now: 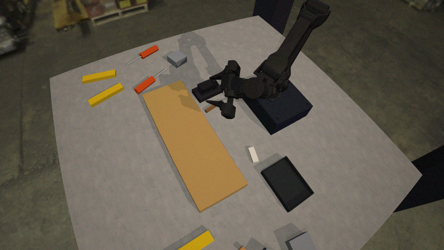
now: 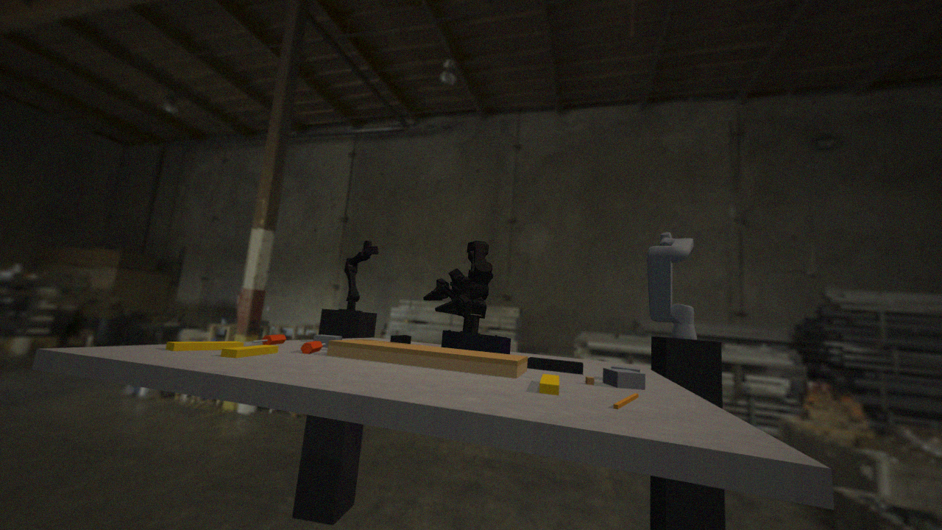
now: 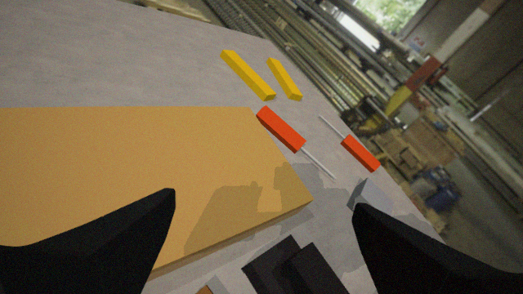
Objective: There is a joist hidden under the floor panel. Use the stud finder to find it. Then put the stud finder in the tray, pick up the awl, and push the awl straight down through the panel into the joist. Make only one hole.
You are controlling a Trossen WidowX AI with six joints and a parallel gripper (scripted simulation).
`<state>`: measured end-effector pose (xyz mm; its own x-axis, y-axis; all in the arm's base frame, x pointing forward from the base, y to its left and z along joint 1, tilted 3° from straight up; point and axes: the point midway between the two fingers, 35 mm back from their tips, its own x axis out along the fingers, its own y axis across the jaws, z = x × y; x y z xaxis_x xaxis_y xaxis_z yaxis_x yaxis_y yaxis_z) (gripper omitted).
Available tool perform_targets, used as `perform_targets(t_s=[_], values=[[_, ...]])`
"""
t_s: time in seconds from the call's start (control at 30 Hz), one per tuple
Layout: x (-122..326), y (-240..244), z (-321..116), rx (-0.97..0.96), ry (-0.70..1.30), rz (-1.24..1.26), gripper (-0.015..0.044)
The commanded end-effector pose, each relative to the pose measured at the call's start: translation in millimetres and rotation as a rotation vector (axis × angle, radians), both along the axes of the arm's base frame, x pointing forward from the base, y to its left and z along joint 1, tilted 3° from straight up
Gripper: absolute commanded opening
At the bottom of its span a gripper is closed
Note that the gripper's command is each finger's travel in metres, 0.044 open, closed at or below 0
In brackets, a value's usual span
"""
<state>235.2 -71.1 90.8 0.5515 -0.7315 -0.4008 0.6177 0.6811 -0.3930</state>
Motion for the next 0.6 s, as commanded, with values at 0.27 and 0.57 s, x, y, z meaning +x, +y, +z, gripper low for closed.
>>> perform_targets(t_s=[0.27, 0.57], values=[[4.7, -50.3, -27.8, 0.496, -0.205, -0.587, 0.0440], [-26.1, -104.3, -58.5, 0.851, -0.570, -1.594, 0.0440]])
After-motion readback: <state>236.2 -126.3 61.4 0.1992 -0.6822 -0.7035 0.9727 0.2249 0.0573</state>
